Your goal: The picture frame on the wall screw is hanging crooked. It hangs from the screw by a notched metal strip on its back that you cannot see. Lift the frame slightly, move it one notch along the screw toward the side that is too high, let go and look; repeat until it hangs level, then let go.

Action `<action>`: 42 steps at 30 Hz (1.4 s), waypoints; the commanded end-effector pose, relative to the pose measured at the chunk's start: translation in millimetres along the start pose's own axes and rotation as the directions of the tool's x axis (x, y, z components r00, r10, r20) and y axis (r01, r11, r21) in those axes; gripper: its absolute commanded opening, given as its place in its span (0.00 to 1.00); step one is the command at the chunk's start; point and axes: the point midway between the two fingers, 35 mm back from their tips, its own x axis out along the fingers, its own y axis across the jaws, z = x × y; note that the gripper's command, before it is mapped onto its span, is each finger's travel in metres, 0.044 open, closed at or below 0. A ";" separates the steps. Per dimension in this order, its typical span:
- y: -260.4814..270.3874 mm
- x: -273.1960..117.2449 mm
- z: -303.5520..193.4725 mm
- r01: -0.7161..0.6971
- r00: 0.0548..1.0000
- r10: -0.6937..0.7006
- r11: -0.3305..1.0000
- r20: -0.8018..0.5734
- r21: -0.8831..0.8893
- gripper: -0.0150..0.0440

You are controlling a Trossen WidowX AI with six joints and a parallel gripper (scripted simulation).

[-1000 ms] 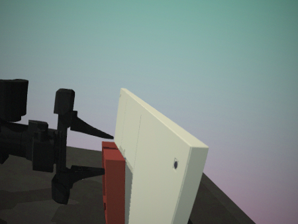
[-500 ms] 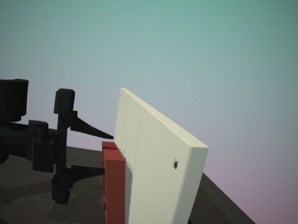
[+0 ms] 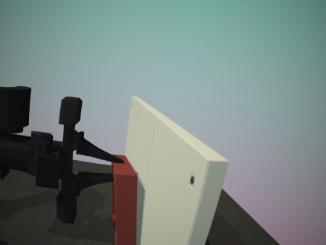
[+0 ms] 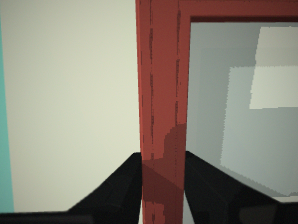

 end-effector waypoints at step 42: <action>9.4 0.1 0.0 -0.001 1.000 0.001 1.000 0.003 0.005 0.25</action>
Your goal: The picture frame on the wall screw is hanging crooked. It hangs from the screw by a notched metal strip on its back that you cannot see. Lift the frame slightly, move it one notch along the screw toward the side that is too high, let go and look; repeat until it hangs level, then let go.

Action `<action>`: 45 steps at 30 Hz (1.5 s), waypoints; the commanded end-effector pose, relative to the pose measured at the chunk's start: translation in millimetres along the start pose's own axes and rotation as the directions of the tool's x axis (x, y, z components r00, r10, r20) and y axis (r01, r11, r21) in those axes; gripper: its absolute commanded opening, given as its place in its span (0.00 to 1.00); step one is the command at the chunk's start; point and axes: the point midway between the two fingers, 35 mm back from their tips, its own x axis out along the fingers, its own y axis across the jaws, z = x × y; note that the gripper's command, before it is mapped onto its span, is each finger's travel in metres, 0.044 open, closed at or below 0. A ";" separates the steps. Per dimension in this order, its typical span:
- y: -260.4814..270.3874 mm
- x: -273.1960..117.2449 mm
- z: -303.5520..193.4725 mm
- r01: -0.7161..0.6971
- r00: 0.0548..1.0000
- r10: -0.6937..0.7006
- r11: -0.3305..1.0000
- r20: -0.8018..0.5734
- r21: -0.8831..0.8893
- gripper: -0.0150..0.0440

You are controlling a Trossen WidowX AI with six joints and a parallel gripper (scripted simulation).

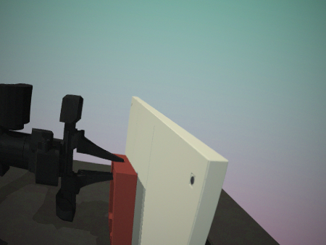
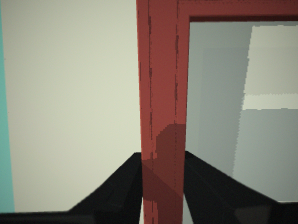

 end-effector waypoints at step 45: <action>9.1 0.0 1.0 -0.015 1.000 0.015 1.000 0.001 0.003 0.25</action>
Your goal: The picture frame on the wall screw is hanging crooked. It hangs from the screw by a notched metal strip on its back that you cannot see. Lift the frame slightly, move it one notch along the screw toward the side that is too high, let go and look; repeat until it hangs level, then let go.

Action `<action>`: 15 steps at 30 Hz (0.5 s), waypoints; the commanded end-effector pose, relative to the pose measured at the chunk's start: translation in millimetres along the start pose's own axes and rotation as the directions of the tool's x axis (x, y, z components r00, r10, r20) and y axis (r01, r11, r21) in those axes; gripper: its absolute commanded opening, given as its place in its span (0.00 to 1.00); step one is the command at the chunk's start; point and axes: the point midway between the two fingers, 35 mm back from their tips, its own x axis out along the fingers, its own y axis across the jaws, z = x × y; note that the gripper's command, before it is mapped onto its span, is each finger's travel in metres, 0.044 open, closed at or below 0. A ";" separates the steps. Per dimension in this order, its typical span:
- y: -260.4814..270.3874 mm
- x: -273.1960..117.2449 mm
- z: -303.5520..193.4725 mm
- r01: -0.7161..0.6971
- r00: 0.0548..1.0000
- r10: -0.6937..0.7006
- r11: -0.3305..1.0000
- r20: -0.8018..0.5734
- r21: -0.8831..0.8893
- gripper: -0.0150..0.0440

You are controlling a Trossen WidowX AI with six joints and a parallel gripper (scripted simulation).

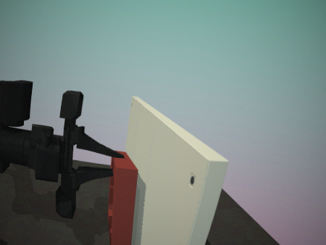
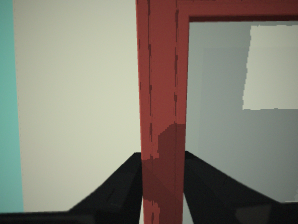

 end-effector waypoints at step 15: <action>3.7 0.2 2.8 -0.010 1.000 0.010 1.000 0.002 0.003 0.25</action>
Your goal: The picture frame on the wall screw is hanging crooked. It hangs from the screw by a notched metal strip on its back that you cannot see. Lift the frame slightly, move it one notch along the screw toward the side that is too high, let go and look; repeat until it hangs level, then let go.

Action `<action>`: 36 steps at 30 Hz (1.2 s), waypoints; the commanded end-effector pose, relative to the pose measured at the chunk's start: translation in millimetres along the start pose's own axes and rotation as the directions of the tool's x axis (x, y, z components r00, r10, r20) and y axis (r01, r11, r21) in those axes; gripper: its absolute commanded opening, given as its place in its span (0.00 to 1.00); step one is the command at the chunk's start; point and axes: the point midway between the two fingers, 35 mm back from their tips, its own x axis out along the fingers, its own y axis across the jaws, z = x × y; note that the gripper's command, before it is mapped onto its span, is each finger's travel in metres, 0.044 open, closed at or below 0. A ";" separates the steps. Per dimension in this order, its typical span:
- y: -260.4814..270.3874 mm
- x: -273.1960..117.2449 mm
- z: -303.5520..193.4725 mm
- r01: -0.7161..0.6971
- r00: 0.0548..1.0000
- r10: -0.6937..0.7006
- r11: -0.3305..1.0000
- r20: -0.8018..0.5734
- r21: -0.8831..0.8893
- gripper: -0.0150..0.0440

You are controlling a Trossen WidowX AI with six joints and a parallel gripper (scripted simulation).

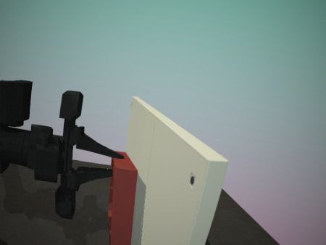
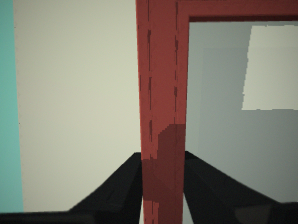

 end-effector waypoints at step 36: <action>2.6 0.6 4.5 -0.013 1.000 0.013 1.000 -0.002 0.003 0.25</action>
